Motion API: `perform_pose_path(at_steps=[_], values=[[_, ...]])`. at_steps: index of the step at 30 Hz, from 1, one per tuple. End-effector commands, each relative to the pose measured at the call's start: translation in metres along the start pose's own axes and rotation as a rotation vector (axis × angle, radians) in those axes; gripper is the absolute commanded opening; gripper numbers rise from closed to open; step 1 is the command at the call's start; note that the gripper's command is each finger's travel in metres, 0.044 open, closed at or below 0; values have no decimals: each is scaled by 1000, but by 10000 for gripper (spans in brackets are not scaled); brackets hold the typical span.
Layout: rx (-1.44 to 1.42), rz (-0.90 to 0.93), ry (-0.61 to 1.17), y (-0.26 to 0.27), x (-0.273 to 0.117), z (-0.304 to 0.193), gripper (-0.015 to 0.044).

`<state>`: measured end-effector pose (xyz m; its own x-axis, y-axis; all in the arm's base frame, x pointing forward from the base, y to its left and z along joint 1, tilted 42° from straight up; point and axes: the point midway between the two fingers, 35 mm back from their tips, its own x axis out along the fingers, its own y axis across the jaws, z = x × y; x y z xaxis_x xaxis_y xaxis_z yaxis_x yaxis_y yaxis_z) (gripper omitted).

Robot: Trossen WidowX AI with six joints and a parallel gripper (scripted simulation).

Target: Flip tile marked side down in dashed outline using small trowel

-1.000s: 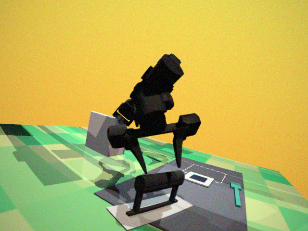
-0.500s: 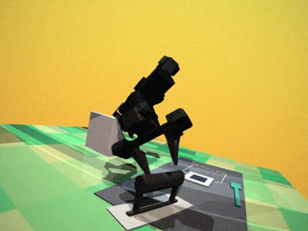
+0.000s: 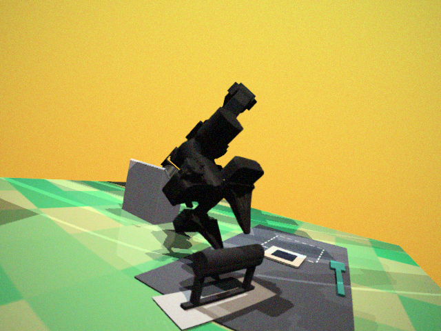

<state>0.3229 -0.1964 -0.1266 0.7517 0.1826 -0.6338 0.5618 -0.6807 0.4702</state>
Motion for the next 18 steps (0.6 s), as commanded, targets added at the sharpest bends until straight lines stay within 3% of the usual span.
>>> perform_pose_path(at_steps=[1,18], values=[[23,0,6,-3,-1,-2,300],[20,-1,6,0,26,-1,300]])
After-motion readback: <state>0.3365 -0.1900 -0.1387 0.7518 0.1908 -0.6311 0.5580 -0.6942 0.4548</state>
